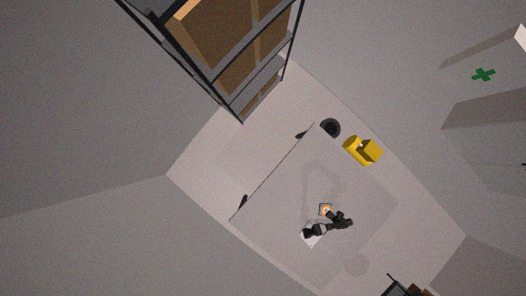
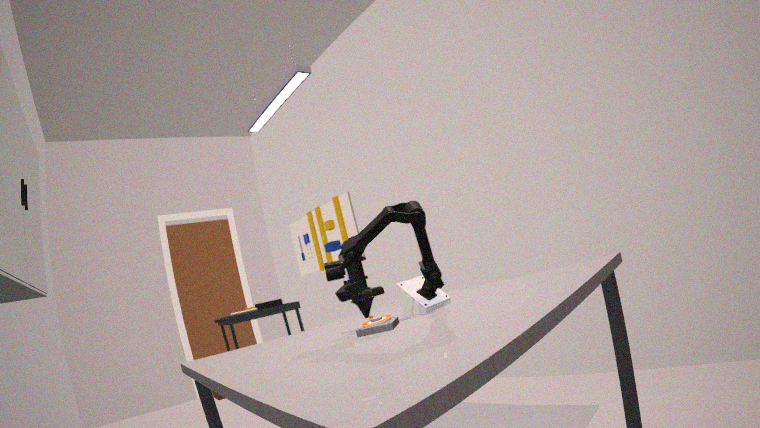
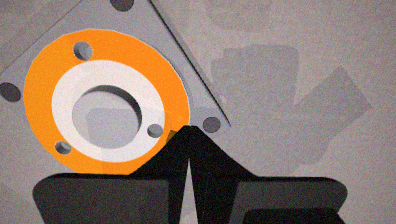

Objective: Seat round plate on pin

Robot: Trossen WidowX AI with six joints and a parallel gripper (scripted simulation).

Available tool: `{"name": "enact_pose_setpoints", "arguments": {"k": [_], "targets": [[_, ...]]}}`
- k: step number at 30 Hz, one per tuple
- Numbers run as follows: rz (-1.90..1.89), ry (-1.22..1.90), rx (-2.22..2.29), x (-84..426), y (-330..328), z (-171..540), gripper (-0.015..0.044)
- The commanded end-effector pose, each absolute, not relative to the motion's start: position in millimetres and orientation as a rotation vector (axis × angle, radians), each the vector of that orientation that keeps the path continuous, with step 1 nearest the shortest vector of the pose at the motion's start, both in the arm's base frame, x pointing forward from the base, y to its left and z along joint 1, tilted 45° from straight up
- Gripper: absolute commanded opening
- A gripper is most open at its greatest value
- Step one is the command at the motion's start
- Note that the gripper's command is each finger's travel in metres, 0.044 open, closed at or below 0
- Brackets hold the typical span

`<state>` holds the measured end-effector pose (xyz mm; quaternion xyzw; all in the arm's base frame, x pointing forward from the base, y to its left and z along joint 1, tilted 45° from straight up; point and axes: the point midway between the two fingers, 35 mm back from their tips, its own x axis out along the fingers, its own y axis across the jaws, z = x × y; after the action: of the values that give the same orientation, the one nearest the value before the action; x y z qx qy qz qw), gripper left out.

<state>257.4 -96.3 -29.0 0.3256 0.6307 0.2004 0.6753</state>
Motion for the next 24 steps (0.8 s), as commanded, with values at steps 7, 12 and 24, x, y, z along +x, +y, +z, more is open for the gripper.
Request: {"name": "enact_pose_setpoints", "arguments": {"k": [7, 12, 24], "targets": [[0.458, 1.431, 0.736, 245, -90, -29, 0.0], [0.458, 1.432, 0.736, 240, -88, -27, 0.0], [0.458, 1.432, 0.737, 234, -86, -24, 0.0]]}}
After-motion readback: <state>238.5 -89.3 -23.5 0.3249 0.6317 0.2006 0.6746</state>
